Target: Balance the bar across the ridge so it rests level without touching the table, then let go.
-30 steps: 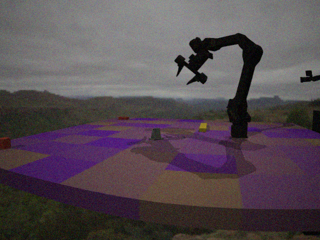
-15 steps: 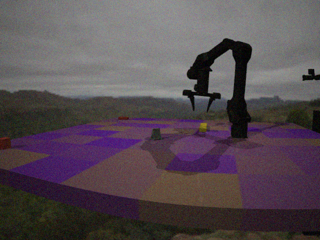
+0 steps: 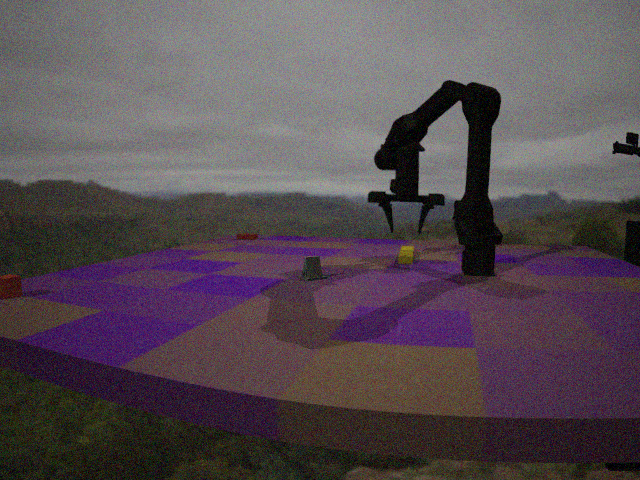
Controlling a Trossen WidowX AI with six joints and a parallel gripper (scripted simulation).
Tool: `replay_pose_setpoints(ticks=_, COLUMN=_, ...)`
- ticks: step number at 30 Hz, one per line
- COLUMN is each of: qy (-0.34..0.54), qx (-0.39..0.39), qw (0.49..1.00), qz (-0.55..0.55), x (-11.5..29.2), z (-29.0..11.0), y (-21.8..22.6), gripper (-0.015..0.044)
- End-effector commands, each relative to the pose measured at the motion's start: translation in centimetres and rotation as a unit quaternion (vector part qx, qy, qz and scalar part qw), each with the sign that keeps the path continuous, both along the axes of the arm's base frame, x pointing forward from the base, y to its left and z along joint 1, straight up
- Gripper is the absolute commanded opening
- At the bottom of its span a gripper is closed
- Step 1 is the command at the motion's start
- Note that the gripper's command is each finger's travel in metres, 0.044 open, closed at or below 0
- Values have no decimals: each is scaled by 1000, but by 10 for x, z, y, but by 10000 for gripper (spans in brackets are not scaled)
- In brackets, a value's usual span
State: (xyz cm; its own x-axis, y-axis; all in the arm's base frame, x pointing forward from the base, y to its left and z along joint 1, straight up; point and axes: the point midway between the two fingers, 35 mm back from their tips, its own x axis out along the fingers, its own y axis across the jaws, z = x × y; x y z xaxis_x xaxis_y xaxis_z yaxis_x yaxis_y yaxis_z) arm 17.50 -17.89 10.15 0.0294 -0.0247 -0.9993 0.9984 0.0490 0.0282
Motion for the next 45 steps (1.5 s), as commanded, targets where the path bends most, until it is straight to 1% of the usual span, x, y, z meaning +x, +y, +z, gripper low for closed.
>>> replay_pose_setpoints(ticks=1, qy=8, qx=5, qw=1000, qz=2, x=-3, z=-26, y=2, gripper=315)
replay_pose_setpoints(ticks=11, qy=8, qx=5, qw=1000, qz=2, x=-3, z=-33, y=2, gripper=315)
replay_pose_setpoints(ticks=26, qy=8, qx=5, qw=1000, qz=2, x=-3, z=-56, y=2, gripper=315)
replay_pose_setpoints(ticks=43, qy=8, qx=5, qw=1000, qz=2, x=-3, z=-56, y=2, gripper=315)
replay_pose_setpoints(ticks=45, qy=7, qx=6, qw=1000, qz=0, x=-2, z=-56, y=2, gripper=263)
